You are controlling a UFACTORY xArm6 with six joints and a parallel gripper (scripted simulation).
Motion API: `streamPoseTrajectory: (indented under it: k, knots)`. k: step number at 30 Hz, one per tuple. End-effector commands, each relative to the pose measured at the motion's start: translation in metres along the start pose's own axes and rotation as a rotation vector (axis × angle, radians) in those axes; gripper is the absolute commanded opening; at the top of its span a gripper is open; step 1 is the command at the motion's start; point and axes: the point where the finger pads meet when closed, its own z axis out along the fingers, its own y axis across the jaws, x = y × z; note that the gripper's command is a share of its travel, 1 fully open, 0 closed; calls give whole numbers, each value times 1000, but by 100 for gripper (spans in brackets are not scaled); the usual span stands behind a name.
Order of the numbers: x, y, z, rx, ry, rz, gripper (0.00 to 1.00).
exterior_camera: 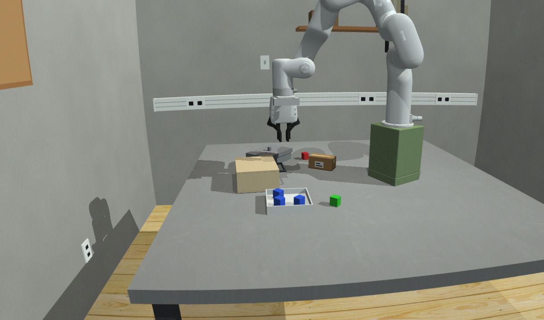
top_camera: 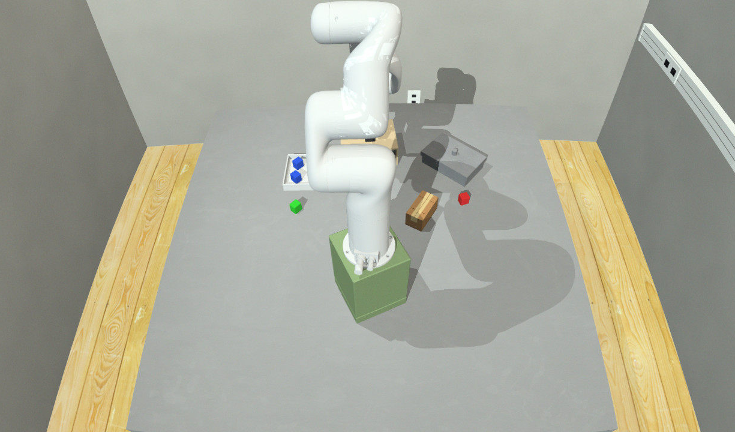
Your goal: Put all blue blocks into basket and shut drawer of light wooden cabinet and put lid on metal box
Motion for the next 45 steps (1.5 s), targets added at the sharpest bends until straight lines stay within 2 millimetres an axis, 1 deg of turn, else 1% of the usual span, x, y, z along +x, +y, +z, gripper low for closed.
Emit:
streamPoseTrajectory:
  k: [1, 8, 16, 18, 33, 35, 45]
  knots:
    - [0, 2, 0, -4, 0, 0, 24]
    - [0, 2, 9, -4, 1, -1, 24]
    - [-1, 2, 27, -4, 1, -1, 24]
    - [-1, 2, 27, -4, 1, -1, 24]
    - [-1, 3, 68, -4, 1, -1, 24]
    - [-1, 3, 68, -4, 1, -1, 24]
    - [-2, 4, 85, -4, 1, -1, 24]
